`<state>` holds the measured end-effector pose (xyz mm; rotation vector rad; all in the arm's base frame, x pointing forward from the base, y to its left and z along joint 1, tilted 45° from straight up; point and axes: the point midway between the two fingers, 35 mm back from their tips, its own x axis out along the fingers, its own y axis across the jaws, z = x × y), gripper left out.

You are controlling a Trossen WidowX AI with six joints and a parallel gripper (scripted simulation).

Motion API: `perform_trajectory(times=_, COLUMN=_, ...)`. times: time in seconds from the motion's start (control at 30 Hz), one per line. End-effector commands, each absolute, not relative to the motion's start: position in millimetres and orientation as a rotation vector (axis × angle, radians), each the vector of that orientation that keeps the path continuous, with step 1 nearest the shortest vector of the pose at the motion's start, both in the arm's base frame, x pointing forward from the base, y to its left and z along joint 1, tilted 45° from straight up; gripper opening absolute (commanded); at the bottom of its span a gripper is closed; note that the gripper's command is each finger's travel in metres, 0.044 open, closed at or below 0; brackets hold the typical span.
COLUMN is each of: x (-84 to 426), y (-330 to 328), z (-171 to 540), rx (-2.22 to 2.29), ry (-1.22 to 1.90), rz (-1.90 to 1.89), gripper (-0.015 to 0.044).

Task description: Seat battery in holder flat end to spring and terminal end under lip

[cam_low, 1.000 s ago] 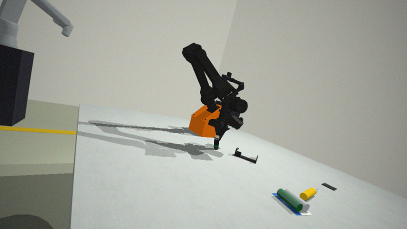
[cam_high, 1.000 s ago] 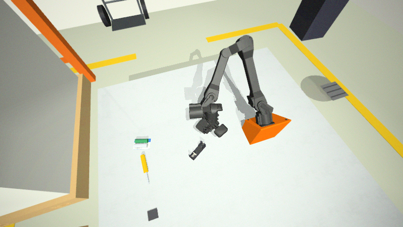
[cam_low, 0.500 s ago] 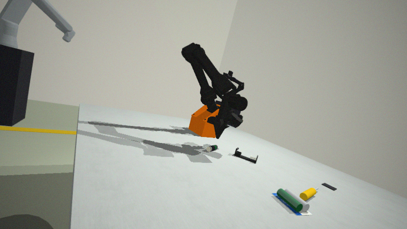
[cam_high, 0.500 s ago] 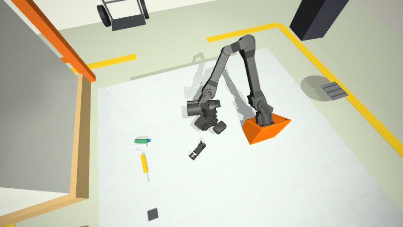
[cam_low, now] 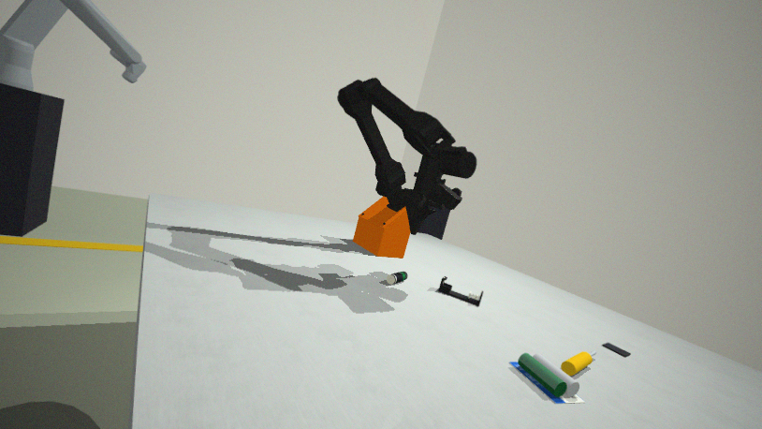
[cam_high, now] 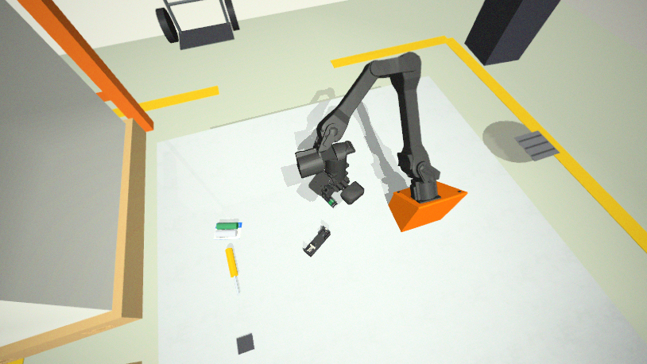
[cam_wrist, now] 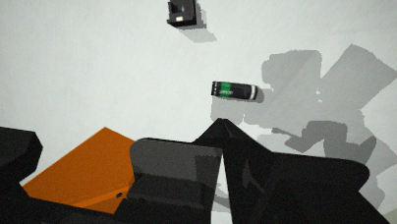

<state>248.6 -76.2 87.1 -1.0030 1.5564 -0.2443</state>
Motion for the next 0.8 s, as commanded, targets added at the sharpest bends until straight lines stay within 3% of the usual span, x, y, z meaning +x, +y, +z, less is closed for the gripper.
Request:
perform_trajectory(times=0.0, x=248.6, y=-76.2, z=87.1, rx=-1.003, ry=1.556, rz=-0.244, gripper=0.0)
perform_trajectory(times=0.13, x=248.6, y=-76.2, z=87.1, rx=-1.003, ry=1.556, rz=-0.244, gripper=0.0)
perform_trajectory(times=0.43, x=256.8, y=-97.4, z=74.2, rx=-1.444, ry=1.661, rz=0.229, gripper=0.0236)
perform_trajectory(times=0.77, x=263.6, y=-129.2, z=59.3, rx=-1.992, ry=1.648, rz=0.935, gripper=0.0237)
